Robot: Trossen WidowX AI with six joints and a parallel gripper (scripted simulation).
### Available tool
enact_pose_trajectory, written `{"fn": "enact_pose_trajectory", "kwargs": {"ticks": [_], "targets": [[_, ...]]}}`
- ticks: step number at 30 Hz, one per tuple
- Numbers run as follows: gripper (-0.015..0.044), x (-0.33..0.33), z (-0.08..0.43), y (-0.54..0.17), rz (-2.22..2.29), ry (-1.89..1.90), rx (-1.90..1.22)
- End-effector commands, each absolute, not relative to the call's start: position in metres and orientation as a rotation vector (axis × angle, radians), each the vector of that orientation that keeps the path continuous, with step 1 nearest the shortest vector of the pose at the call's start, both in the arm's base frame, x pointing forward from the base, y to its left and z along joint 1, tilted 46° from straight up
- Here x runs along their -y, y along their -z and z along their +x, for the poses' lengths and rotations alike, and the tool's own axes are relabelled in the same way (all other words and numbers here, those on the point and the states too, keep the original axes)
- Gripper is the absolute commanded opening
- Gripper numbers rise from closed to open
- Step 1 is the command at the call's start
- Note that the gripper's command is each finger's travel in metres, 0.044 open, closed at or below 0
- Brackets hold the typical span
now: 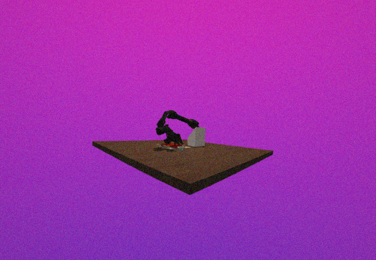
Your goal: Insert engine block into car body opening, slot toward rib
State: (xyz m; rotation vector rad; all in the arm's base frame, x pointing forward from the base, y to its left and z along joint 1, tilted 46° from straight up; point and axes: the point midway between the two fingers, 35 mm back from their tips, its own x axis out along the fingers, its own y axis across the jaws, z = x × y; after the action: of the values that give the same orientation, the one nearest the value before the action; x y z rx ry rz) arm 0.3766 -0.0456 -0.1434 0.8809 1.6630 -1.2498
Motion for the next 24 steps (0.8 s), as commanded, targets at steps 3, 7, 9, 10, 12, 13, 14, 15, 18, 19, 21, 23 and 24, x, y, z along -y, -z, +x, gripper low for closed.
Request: {"fn": "enact_pose_trajectory", "kwargs": {"ticks": [3, 7, 9, 10, 12, 13, 14, 15, 18, 19, 21, 23, 24], "targets": [[0.044, 0.045, 0.376, 0.144, 0.883, 1.271, -1.647], [0.044, 0.041, 0.375, 0.144, 0.896, 1.389, -1.55], [0.044, 0.039, 0.374, 0.144, 0.903, 1.446, -1.495], [0.044, 0.038, 0.374, 0.144, 0.908, 1.474, -1.466], [0.044, 0.035, 0.374, 0.144, 0.917, 1.527, -1.407], [0.044, 0.035, 0.373, 0.144, 0.923, 1.553, -1.376], [0.044, 0.034, 0.373, 0.144, 0.928, 1.578, -1.344], [0.044, 0.033, 0.373, 0.144, 0.934, 1.602, -1.312], [0.044, 0.03, 0.372, 0.143, 0.954, 1.669, -1.212], [0.044, 0.029, 0.372, 0.143, 0.961, 1.69, -1.178], [0.044, 0.027, 0.372, 0.143, 0.976, 1.729, -1.108], [0.044, 0.025, 0.371, 0.142, 0.993, 1.765, -1.036], [0.044, 0.024, 0.371, 0.142, 1.001, 1.781, -0.999]]}}
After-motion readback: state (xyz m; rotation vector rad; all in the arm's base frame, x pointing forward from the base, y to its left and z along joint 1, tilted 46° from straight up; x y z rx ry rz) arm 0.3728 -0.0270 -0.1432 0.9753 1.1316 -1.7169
